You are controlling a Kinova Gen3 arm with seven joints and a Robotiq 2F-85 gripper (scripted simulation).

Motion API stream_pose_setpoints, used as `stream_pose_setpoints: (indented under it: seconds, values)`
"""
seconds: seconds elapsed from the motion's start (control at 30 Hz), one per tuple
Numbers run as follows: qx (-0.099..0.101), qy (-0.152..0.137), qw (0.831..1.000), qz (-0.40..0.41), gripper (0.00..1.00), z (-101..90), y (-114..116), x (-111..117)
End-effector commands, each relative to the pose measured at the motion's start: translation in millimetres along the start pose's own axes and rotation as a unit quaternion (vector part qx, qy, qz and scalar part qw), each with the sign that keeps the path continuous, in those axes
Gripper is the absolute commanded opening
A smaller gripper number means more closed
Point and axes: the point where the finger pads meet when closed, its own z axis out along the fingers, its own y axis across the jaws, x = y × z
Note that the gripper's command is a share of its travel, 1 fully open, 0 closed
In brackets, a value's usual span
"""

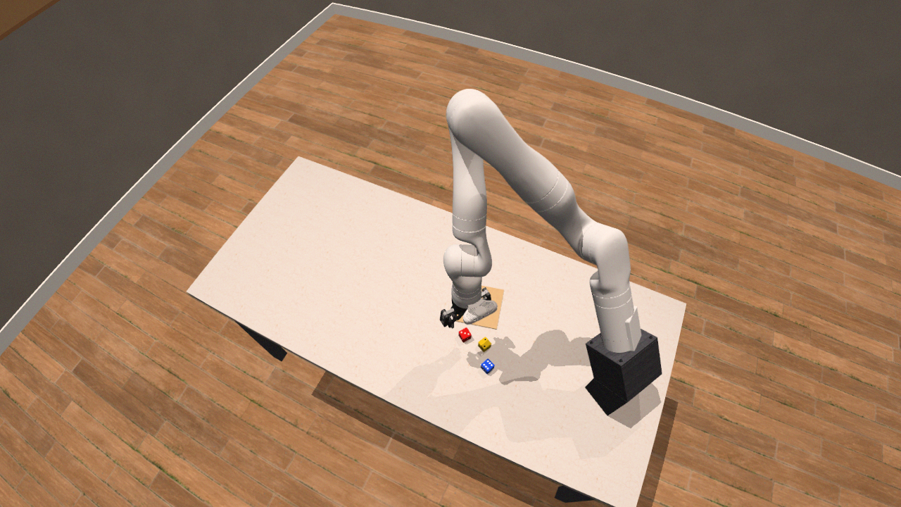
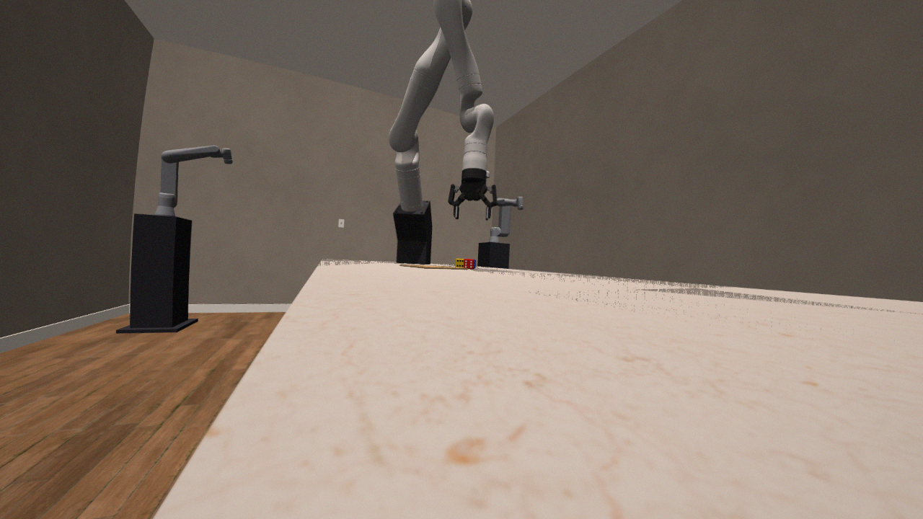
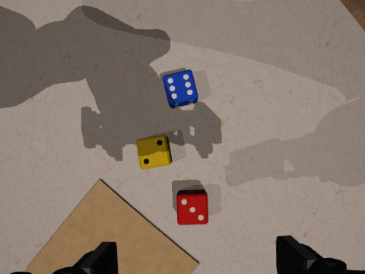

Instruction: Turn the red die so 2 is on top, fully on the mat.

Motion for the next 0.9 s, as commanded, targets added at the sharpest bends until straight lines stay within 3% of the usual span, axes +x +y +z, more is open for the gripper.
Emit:
stream_pose_setpoints:
  seconds: [0.0, 0.37, 0.87]
  values:
    - [-0.002, 0.000, 1.000, -0.004, 1.00, 0.0, -0.3, -1.3]
    - [-0.004, -0.002, 0.999, -0.042, 1.00, 1.5, 1.1, -2.2]
    - [-0.010, -0.008, 0.983, -0.185, 1.00, 7.1, 5.8, -4.8]
